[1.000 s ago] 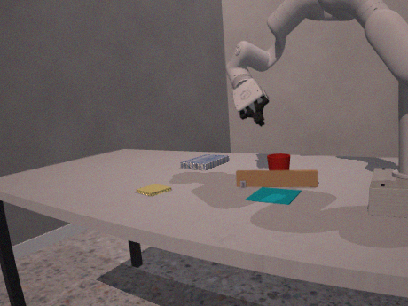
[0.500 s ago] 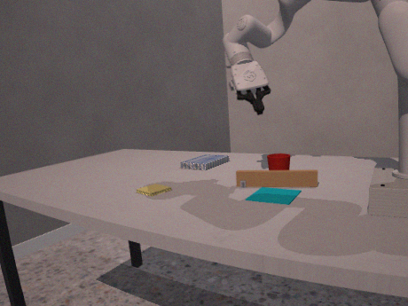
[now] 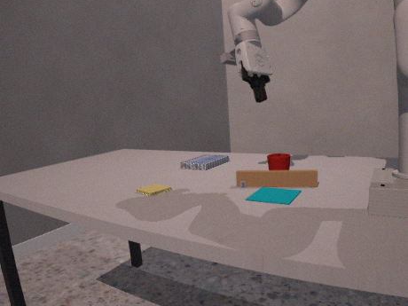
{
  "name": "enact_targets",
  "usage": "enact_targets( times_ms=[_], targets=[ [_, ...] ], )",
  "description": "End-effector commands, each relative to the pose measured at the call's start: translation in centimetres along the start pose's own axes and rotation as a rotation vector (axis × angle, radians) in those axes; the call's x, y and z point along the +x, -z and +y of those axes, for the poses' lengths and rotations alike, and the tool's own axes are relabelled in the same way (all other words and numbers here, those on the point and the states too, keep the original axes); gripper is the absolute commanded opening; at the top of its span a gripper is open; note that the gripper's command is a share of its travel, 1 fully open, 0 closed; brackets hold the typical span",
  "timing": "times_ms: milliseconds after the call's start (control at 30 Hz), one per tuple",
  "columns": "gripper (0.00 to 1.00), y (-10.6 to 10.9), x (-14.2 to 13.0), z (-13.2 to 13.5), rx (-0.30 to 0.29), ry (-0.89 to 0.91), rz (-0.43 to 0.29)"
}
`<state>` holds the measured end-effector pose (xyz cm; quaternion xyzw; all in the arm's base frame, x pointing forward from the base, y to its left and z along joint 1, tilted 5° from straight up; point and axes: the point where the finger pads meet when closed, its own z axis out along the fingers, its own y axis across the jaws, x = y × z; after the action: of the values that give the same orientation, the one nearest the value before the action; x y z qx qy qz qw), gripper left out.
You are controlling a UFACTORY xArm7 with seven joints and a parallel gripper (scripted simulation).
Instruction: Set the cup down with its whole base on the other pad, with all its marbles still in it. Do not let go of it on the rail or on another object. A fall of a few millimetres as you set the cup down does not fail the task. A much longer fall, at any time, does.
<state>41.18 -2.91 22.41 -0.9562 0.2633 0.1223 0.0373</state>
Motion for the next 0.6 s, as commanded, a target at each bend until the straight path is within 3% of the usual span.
enact_targets(
  times_ms=[0,100,200,233,367,433,567],
  targets=[
    [0.00,1.1,-1.5,-1.0,-0.017,0.250,0.129],
    [0.00,1.5,-2.3,-1.4,-0.043,0.386,0.186],
    [0.00,1.5,-2.3,-1.4,-0.045,0.403,0.195],
    [0.00,1.8,-3.1,-1.9,-0.075,0.530,0.246],
    [0.00,1.8,-3.1,-1.9,-0.075,0.530,0.246],
    [0.00,0.7,-1.7,-0.9,-0.098,0.675,0.247],
    [0.00,0.1,-1.0,-0.4,-0.109,0.747,0.246]
  ],
)
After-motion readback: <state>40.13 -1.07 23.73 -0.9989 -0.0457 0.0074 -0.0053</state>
